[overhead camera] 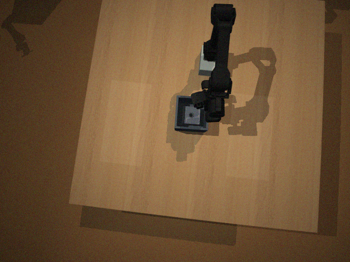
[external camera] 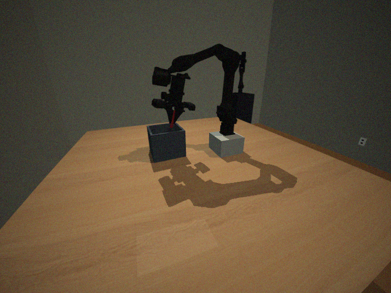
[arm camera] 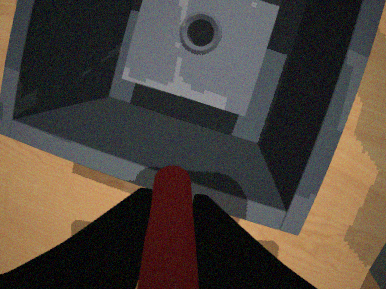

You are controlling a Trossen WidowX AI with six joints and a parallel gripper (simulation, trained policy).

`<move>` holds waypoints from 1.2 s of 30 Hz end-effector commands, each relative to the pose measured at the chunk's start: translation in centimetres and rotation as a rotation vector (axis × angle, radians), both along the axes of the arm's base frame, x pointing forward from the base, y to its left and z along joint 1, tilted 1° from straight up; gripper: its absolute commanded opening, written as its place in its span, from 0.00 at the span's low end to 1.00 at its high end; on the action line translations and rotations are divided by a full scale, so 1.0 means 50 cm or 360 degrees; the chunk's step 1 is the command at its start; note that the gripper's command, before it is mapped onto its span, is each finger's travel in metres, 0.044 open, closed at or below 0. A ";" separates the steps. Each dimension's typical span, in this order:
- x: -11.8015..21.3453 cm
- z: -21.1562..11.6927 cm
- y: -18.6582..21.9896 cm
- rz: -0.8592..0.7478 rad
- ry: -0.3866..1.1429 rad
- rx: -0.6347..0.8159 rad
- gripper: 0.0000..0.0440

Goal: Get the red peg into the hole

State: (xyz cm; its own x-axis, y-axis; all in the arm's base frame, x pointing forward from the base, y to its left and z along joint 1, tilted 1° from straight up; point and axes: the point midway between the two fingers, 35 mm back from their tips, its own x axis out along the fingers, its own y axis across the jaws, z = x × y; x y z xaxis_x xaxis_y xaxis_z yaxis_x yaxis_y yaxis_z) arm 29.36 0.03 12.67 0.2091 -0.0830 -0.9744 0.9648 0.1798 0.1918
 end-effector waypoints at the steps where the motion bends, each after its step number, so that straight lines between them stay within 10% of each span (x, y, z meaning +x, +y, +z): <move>1: 0.004 -0.007 -0.018 0.0003 0.0034 -0.0001 0.00; 36: 0.045 -0.136 -0.123 0.0015 0.0142 0.0054 0.00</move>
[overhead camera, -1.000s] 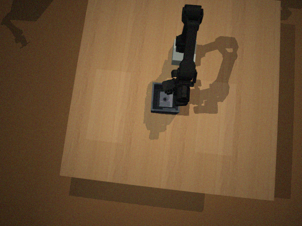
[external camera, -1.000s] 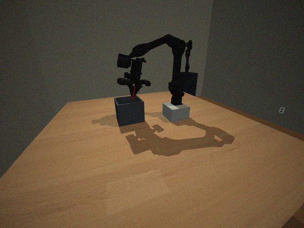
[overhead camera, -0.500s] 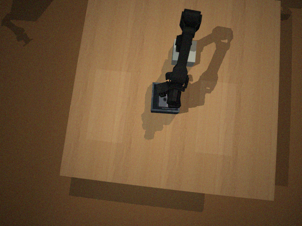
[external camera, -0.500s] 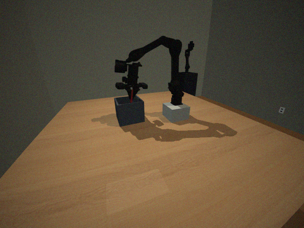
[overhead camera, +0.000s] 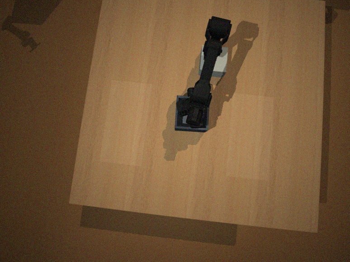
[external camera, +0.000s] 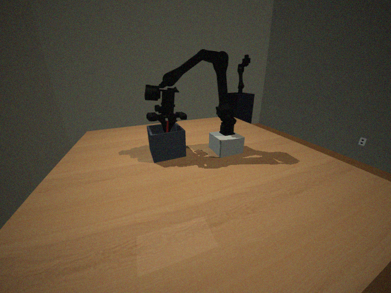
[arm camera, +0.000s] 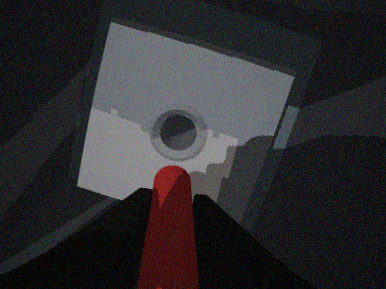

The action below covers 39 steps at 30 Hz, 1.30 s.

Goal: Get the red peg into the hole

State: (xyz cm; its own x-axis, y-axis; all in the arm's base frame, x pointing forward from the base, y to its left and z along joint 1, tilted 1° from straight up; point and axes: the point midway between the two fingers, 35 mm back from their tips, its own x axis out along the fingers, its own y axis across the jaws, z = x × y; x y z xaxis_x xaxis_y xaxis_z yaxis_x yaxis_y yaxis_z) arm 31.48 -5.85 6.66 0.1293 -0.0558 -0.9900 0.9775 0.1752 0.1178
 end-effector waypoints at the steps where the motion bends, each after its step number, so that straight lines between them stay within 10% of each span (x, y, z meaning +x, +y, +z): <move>1: 0.003 -0.021 -0.007 0.0019 0.0015 0.0013 0.00; 13: 0.014 -0.070 -0.018 0.0086 0.0055 0.0012 0.01; 21: 0.016 -0.090 -0.020 0.0125 0.0115 0.0021 0.29; 39: 0.032 -0.053 -0.031 0.0126 0.0117 0.0299 0.43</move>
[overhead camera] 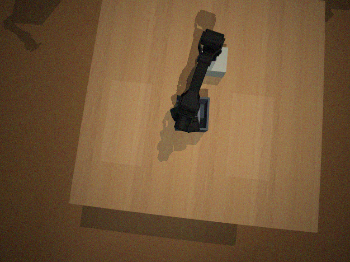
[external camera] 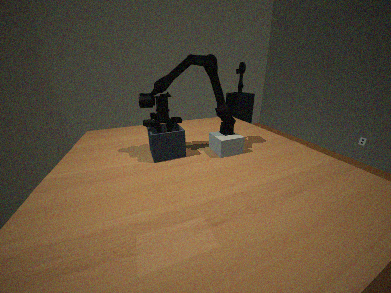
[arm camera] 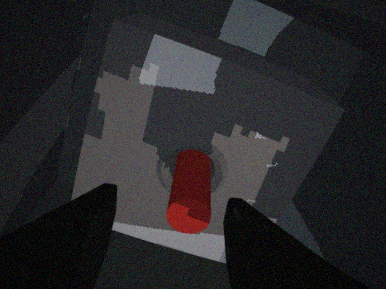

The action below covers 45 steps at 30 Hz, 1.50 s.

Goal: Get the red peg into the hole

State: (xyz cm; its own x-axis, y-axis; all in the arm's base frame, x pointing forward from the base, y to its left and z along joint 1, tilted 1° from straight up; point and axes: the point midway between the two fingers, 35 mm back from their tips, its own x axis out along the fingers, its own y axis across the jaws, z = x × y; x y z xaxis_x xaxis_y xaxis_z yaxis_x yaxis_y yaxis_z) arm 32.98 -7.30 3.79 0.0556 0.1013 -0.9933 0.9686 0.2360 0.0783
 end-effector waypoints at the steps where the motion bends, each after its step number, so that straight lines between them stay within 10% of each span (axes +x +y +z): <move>1: 0.003 0.007 -0.003 -0.0001 0.0002 0.0075 0.44; 28: 0.031 0.093 -0.049 -0.0066 -0.0137 0.0263 0.64; 37: 0.049 0.120 -0.073 -0.0053 -0.0245 0.0264 0.36; 45: 0.077 0.146 -0.093 -0.0005 -0.0371 0.0276 0.32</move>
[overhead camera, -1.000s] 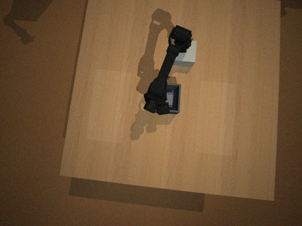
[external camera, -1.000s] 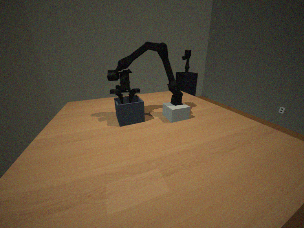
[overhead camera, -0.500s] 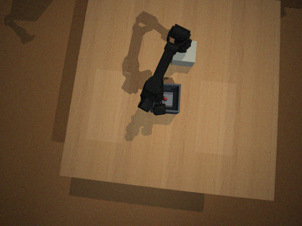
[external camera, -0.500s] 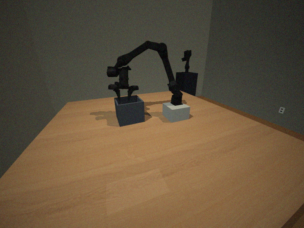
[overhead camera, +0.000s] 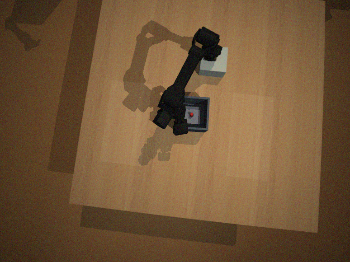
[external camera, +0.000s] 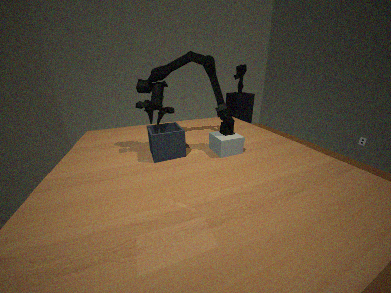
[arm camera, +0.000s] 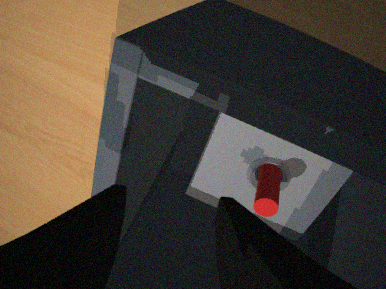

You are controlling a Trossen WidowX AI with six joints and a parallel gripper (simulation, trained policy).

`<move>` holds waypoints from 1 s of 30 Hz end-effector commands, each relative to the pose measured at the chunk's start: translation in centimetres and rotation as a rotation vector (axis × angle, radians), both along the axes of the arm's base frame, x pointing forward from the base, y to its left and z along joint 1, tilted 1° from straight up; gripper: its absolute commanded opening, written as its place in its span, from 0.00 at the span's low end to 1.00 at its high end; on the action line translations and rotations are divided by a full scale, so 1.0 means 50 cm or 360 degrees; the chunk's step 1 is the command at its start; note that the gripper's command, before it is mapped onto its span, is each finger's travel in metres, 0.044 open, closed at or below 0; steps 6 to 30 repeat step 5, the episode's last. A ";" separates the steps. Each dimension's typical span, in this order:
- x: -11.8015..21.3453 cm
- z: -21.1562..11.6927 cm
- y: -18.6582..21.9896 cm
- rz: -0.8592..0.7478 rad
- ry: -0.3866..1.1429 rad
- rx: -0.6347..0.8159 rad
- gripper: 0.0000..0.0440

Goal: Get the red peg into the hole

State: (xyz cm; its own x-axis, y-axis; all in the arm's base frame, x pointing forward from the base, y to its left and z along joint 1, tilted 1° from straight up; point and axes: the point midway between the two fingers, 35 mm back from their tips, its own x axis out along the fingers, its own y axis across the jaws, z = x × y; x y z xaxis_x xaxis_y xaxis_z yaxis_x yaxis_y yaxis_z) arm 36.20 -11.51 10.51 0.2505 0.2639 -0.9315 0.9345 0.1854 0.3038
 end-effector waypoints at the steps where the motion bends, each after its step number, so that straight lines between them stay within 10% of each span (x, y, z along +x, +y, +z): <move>1: 0.017 0.016 -0.011 0.0025 -0.0076 0.0002 0.32; 30: 0.033 0.035 -0.022 0.0051 -0.0155 0.0004 0.30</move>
